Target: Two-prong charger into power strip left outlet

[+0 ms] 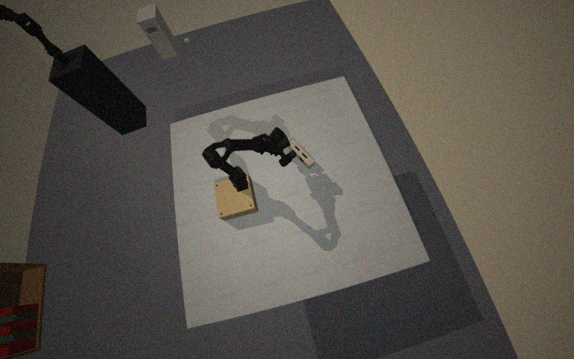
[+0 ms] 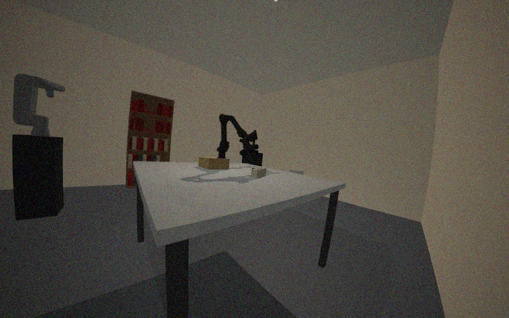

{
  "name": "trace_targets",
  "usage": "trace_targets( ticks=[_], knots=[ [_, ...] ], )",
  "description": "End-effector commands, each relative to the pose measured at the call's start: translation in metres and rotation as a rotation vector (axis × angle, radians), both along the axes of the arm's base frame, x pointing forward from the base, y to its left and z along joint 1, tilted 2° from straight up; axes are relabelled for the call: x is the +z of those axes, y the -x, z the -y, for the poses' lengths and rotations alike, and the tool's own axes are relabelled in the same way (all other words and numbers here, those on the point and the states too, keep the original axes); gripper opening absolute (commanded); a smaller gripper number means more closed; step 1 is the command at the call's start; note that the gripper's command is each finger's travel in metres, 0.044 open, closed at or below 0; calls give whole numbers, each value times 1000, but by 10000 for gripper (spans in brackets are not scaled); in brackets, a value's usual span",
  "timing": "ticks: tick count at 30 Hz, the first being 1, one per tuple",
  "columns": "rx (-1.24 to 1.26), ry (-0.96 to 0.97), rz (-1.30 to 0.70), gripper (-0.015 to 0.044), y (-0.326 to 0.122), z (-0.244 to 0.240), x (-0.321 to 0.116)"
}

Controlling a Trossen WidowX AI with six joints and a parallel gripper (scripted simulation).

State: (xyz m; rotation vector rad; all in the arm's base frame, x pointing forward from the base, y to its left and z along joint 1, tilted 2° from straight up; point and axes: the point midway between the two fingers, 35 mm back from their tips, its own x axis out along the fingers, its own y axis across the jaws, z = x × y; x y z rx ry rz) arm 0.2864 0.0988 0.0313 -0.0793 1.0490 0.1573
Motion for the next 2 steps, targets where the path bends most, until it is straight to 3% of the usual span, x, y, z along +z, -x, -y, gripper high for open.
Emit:
trace_targets(
  ticks=[1,2],
  knots=[
    [-7,-1,5,440,-1,0,1],
    [-7,-1,5,440,-1,0,1]
  ],
)
